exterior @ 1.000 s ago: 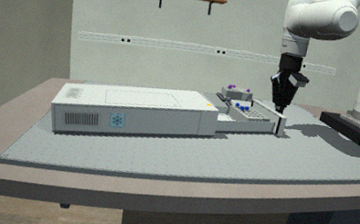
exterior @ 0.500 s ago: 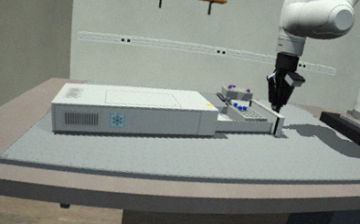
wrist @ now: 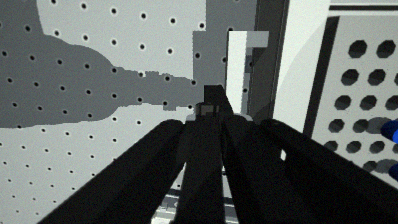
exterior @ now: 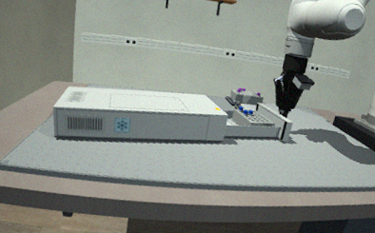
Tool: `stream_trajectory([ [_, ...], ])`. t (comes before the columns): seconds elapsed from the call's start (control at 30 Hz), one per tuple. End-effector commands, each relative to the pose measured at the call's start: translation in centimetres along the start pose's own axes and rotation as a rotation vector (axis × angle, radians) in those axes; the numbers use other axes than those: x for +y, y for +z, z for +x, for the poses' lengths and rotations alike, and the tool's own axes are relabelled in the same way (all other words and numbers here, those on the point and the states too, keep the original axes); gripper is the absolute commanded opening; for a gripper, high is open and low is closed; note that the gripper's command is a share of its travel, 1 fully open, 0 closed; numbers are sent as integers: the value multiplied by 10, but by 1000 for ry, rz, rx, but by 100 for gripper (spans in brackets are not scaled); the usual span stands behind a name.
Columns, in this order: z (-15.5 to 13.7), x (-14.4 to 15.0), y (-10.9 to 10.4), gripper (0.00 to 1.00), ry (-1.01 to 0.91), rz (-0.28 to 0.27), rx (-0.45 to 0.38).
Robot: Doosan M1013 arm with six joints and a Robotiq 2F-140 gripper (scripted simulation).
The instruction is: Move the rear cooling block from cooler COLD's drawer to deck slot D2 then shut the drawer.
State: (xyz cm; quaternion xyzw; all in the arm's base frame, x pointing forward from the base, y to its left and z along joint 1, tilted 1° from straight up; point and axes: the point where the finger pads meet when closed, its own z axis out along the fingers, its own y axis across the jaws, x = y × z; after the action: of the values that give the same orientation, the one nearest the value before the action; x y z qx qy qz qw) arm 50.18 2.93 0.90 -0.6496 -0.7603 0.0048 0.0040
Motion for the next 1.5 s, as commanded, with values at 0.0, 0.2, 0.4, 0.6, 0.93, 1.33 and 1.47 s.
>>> stream_trajectory([
  [0.0,2,7,-1,10,2,-1,2],
  [0.2,2,14,-1,10,2,-1,2],
  [0.4,2,20,-1,10,3,-1,2],
  [0.6,2,28,-1,10,3,-1,2],
  [0.93,2,38,-1,10,3,-1,2],
  [1.33,3,53,-1,10,3,-1,3],
  [1.47,3,58,-1,10,3,-1,3],
])
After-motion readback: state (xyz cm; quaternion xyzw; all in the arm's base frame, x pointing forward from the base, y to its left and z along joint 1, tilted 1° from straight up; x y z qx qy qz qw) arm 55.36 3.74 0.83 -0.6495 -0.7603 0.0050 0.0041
